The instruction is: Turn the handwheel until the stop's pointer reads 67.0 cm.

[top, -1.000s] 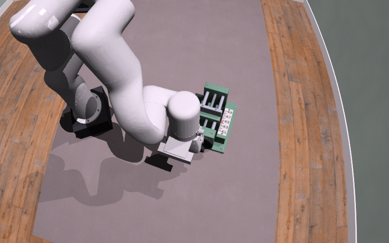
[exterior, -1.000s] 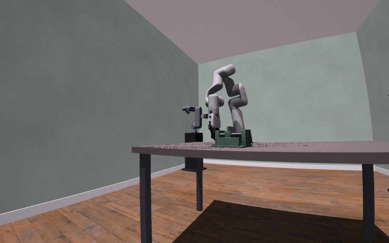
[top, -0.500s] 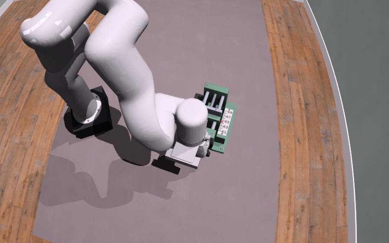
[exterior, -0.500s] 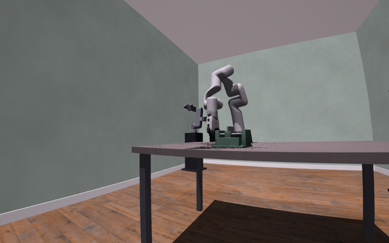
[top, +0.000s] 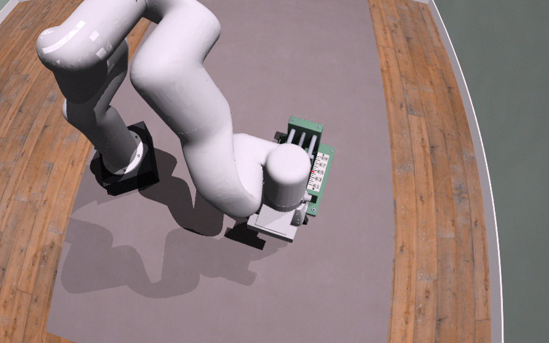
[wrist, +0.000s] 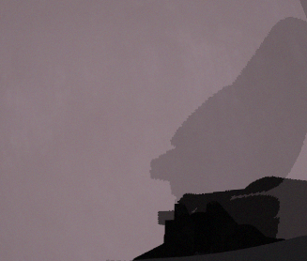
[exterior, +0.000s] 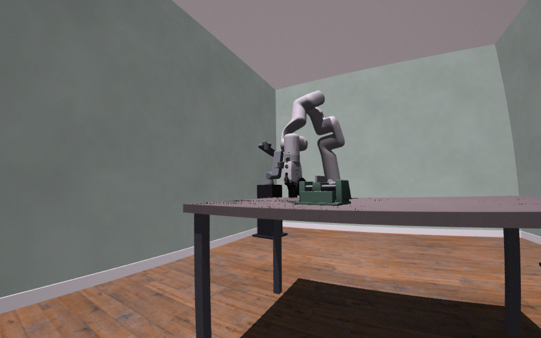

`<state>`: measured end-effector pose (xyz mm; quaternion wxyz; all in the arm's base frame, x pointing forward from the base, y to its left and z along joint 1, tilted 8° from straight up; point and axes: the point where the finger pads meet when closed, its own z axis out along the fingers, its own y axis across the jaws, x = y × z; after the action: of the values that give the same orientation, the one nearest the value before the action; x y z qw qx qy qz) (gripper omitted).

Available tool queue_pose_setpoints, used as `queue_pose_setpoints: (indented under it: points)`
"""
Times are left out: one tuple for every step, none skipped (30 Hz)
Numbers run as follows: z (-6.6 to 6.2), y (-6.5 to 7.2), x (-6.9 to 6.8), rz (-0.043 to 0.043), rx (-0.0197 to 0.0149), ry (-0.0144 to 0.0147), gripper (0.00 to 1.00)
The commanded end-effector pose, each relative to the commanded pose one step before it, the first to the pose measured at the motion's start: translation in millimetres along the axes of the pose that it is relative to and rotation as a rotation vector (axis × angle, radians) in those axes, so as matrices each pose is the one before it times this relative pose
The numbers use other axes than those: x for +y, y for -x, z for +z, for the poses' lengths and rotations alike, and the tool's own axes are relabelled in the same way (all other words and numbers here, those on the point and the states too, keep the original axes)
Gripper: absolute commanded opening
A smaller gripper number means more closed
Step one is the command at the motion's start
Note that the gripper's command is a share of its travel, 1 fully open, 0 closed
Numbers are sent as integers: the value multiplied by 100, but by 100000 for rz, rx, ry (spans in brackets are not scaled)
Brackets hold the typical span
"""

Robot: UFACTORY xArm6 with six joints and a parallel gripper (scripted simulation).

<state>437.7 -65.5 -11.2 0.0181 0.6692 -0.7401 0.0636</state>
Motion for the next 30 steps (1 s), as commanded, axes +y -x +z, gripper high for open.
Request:
queue_pose_setpoints:
  points:
    - [-914, -9, -1208, 47, -99, -1413, 6]
    - [0, 0, 0, 0, 0, 0, 6]
    - [0, 0, 0, 0, 0, 0, 6]
    - [-224, 0, -184, 0, -2, 0, 6]
    - [-242, -1, -157, 0, 2, 0, 6]
    - [-252, 0, -141, 0, -2, 0, 6]
    - [-269, 0, -114, 0, 1, 0, 6]
    - [-280, 0, -96, 0, -1, 0, 6]
    - [-296, 0, -68, 0, 1, 0, 6]
    - [-296, 0, -42, 0, -1, 0, 6]
    - [-294, 0, -15, 0, 0, 0, 6]
    - [-277, 0, 11, 0, 0, 0, 6]
    - [-261, 0, 33, 0, 0, 0, 6]
    - [-251, 0, 47, 0, -1, 0, 6]
    - [-232, 0, 71, 0, 1, 0, 6]
    - [-231, 0, 73, 0, -2, 0, 6]
    - [-206, 0, 103, 0, 1, 0, 6]
    - [-204, 0, 105, 0, 0, 0, 6]
    - [0, 0, 0, 0, 0, 0, 6]
    - [0, 0, 0, 0, 0, 0, 6]
    - [-192, 0, 120, 0, 0, 0, 6]
    - [-179, 0, 135, 0, 0, 0, 6]
    - [-177, 0, 136, 0, -1, 0, 6]
    - [-155, 0, 161, 0, 0, 0, 6]
    - [-152, 0, 164, 0, 0, 0, 6]
    - [-142, 0, 174, 0, 0, 0, 6]
    - [-125, 0, 193, 0, 0, 0, 6]
    - [-124, 0, 194, 0, 0, 0, 6]
    - [-99, 0, 218, 0, 0, 0, 6]
    - [-93, 0, 222, 0, 0, 0, 6]
